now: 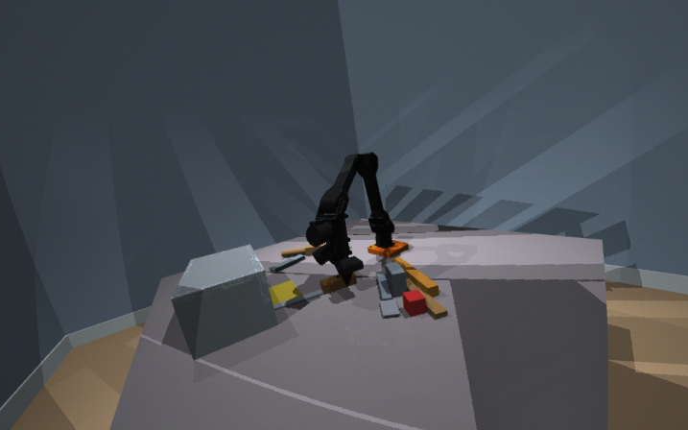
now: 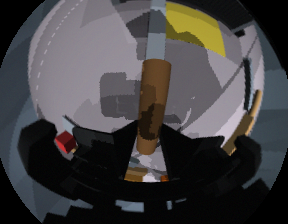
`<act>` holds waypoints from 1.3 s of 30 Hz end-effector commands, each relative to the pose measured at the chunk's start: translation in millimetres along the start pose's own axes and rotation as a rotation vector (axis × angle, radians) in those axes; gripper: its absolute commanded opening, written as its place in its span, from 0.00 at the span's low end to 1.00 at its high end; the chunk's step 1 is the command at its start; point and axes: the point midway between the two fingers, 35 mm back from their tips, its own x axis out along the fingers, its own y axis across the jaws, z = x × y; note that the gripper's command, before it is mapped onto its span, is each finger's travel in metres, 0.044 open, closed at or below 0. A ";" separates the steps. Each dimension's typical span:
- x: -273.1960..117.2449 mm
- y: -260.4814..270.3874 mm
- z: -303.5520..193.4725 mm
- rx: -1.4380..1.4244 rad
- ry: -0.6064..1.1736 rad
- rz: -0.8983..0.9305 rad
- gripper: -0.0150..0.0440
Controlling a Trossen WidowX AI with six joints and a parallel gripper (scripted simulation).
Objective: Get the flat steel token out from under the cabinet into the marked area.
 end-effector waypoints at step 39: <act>-1.3 1.9 50.5 -0.002 -0.003 0.002 0.25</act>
